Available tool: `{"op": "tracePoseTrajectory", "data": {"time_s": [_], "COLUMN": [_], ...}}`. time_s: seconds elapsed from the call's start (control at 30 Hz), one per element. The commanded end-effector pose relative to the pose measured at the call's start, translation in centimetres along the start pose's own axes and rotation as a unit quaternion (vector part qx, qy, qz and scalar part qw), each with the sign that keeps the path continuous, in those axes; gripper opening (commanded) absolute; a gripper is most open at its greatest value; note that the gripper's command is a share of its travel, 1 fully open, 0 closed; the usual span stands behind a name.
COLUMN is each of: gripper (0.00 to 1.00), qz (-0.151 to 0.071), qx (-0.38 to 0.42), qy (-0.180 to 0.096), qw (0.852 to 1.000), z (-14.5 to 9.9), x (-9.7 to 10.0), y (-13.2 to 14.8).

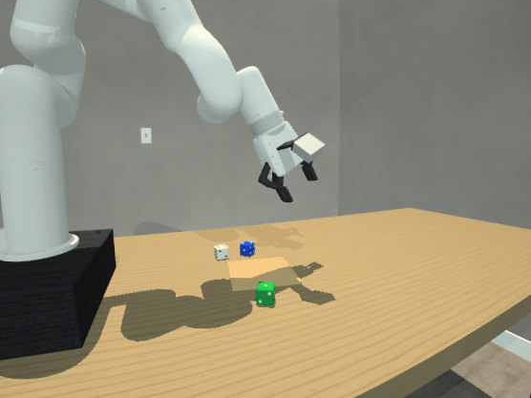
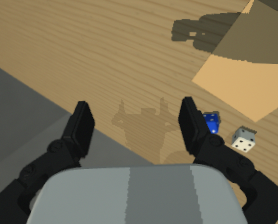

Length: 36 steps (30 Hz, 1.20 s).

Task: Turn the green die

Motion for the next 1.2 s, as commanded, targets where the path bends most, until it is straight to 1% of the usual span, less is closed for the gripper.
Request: {"op": "tracePoseTrajectory", "data": {"time_s": [0.0,0.03,0.07,0.13,0.17,0.2,0.27,0.3,0.37,0.43,0.5,0.57,0.6,0.63,0.7,0.77,0.8,0.83,0.93,0.97,1.0,1.03,1.07,1.13,1.17], "gripper": [1.0,1.0,1.0,1.0,1.0,1.0,1.0,1.0,1.0,1.0,1.0,1.0,1.0,1.0,1.0,1.0,1.0,1.0,1.0,1.0,1.0,1.0,1.0,1.0,1.0], "qz": [-0.031,-0.038,-0.058,-0.068,-0.069,-0.082,-0.095,-0.098,-0.116,-0.124,-0.142,-0.142,-0.149,-0.166,-0.175,-0.188,-0.189,-0.2,-0.218,-0.219,-0.23,-0.236,-0.239,-0.239,-0.245], "qx": [-0.048,-0.06,-0.095,-0.113,-0.114,-0.138,-0.162,-0.166,-0.199,-0.215,-0.247,-0.247,-0.259,-0.291,-0.309,-0.333,-0.335,-0.356,-0.39,-0.391,-0.412,-0.423,-0.429,-0.429,-0.441], "qy": [0.002,0.003,0.005,0.006,0.006,0.008,0.01,0.011,0.014,0.016,0.019,0.019,0.021,0.025,0.027,0.03,0.031,0.034,0.039,0.039,0.043,0.045,0.046,0.046,0.048], "qw": [0.998,0.998,0.994,0.991,0.991,0.987,0.982,0.981,0.973,0.969,0.958,0.958,0.954,0.942,0.934,0.924,0.923,0.912,0.894,0.893,0.881,0.874,0.87,0.87,0.862], "z": [1.8,2.2,3.3,3.9,3.9,4.6,5.3,5.4,6.3,6.7,7.5,7.5,7.8,8.5,8.9,9.4,9.5,9.9,10.5,10.5,10.9,11.1,11.2,11.2,11.4], "x": [0.2,0.2,0.4,0.5,0.5,0.6,0.8,0.8,1.1,1.3,1.6,1.6,1.7,2.1,2.4,2.7,2.7,3.1,3.6,3.6,4.0,4.2,4.3,4.3,4.5], "y": [1.1,1.4,2.4,3.0,3.0,3.7,4.5,4.6,5.6,6.1,7.2,7.2,7.6,8.7,9.3,10.1,10.2,10.9,12.1,12.2,13.0,13.4,13.6,13.6,14.0]}}
Point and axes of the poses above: the point where the finger pads meet when closed, its own x axis back along the fingers, its own y axis across the jaws, z = x × y, the point moved 8 cm from there along x, back along the fingers, and after that the axes turned 5 degrees about x, right-handed, at the moved point
